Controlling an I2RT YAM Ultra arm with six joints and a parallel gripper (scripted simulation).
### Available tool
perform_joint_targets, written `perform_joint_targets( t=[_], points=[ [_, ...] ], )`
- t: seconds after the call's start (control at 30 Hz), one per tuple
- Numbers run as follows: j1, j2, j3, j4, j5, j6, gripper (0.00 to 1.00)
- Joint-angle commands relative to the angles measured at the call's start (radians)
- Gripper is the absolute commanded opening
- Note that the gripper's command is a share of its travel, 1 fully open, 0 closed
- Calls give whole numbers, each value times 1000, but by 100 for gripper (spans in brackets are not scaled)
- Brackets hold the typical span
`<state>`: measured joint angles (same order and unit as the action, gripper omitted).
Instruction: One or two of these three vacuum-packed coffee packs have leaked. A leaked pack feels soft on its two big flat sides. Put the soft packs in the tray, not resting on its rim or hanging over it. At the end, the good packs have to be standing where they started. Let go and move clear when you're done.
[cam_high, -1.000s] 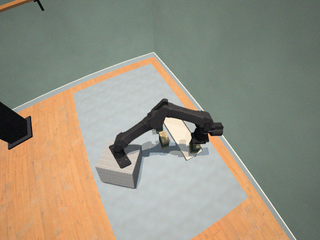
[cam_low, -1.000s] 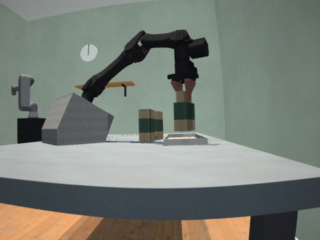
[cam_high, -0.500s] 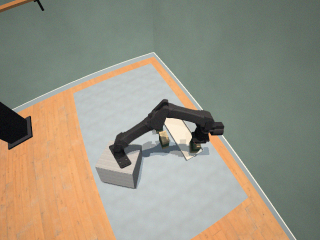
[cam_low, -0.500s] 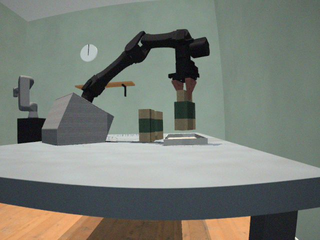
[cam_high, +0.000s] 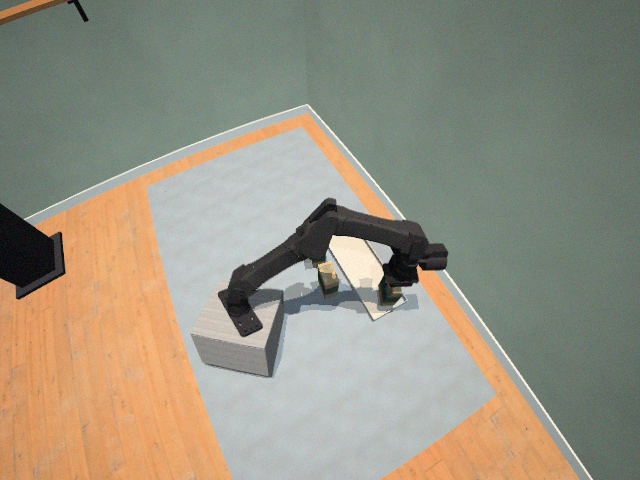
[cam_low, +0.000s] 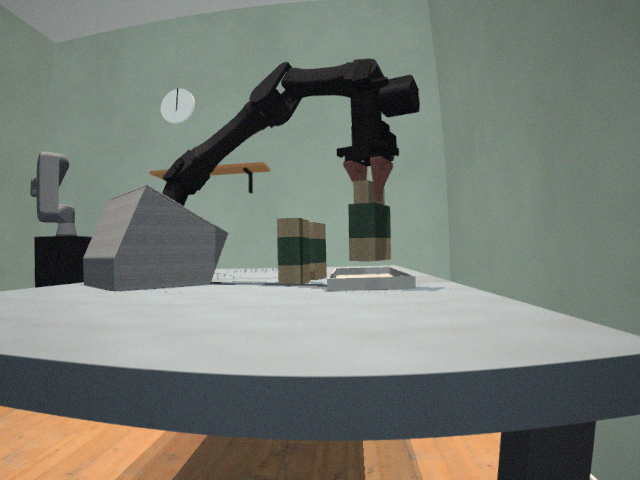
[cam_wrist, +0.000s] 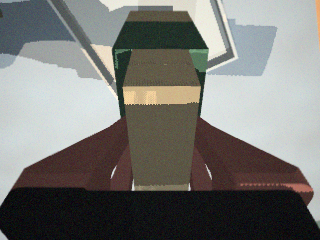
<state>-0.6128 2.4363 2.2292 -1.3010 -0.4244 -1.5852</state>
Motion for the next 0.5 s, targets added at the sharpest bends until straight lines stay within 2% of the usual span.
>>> perform_joint_targets(
  t=[0.0, 0.07, 0.47],
  points=[
    [0, -5, 22, 12, -7, 8, 25],
    [-7, -3, -22, 23, -6, 10, 25],
    [20, 6, -102, 120, -4, 35, 25]
  ],
)
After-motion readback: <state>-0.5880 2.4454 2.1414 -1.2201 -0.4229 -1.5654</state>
